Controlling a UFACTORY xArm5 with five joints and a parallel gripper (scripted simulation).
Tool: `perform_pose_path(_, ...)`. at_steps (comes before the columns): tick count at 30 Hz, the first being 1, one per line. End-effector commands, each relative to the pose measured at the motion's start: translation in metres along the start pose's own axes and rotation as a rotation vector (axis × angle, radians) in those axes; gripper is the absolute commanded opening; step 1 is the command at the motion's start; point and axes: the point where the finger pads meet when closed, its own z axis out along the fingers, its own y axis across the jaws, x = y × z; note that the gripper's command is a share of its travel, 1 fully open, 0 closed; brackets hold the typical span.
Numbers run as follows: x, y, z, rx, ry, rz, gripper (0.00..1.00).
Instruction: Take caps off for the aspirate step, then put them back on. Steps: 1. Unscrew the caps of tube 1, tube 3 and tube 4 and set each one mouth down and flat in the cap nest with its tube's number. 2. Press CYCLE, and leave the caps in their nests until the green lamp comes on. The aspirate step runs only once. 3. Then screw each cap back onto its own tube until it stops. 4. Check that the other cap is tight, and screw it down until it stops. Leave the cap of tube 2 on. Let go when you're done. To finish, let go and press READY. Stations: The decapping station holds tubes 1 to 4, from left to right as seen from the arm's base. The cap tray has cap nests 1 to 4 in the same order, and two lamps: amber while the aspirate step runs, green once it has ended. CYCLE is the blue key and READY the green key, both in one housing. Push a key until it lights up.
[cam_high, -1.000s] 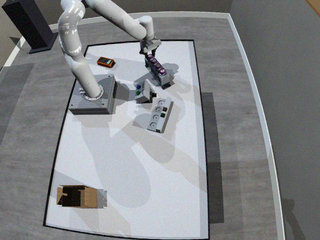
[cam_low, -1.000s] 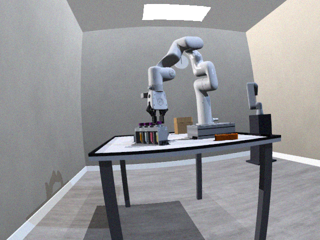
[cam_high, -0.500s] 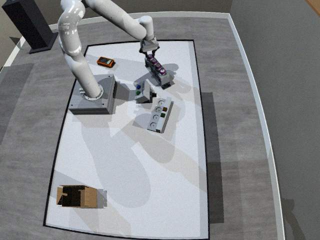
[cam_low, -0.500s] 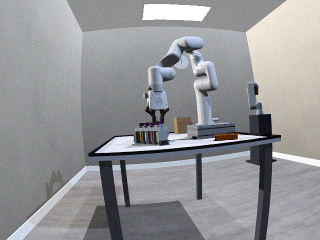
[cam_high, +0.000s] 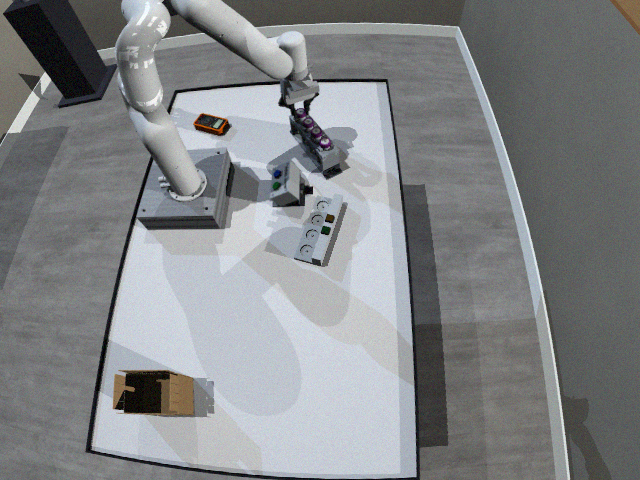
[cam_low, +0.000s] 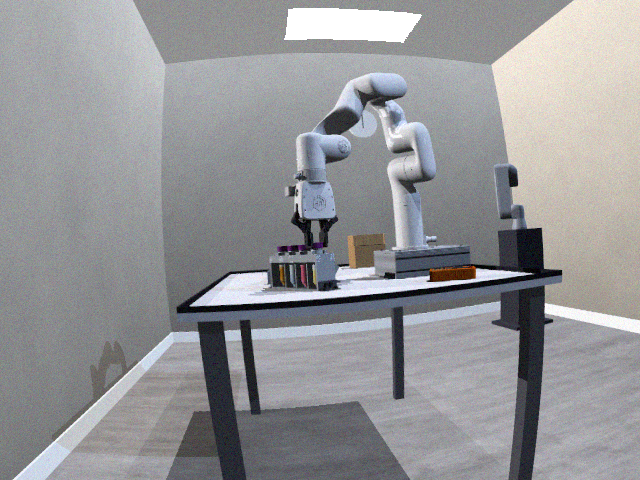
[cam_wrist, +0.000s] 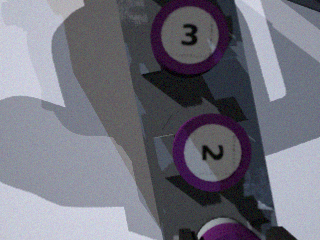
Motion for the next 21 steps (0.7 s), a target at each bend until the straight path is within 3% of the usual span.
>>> perform_pose_path(1, -0.0003, -0.0012, -0.0011, 0.003, -0.003, -0.265, 0.00)
perform_pose_path(6, -0.0003, -0.0012, -0.0011, 0.003, -0.003, -0.439, 0.00)
perform_pose_path(14, -0.0003, -0.0012, -0.0011, 0.003, -0.003, -0.439, 0.00)
perform_pose_path(15, -0.0003, -0.0012, -0.0011, 0.003, -0.003, -0.439, 0.46)
perform_pose_path(21, -0.0003, -0.0012, -0.0011, 0.003, -0.003, -0.439, 0.46)
